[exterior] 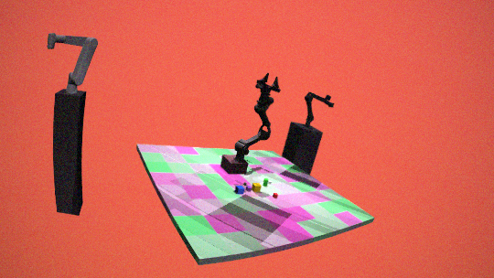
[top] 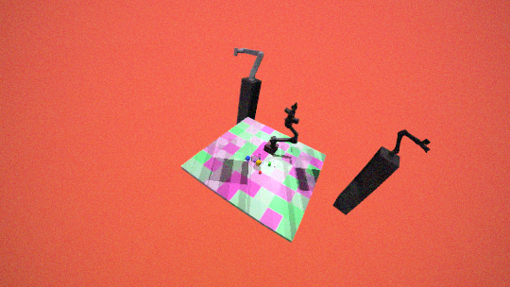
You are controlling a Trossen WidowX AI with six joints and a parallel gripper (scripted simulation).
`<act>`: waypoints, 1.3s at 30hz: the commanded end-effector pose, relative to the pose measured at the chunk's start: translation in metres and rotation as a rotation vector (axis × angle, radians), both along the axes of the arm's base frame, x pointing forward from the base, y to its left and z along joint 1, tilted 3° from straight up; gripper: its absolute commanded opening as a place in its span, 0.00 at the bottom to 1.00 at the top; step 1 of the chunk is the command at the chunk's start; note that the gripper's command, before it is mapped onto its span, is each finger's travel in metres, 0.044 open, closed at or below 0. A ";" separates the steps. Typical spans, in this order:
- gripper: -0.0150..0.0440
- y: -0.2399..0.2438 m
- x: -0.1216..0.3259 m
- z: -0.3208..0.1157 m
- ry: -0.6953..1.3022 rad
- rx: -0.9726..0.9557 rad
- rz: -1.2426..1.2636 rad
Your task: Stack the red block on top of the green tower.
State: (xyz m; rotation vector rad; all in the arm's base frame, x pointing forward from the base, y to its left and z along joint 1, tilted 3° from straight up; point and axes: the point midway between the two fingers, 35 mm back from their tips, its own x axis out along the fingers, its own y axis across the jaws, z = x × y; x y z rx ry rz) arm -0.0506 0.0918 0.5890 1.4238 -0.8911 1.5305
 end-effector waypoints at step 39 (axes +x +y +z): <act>1.00 -0.187 0.394 -0.137 1.427 0.083 -0.506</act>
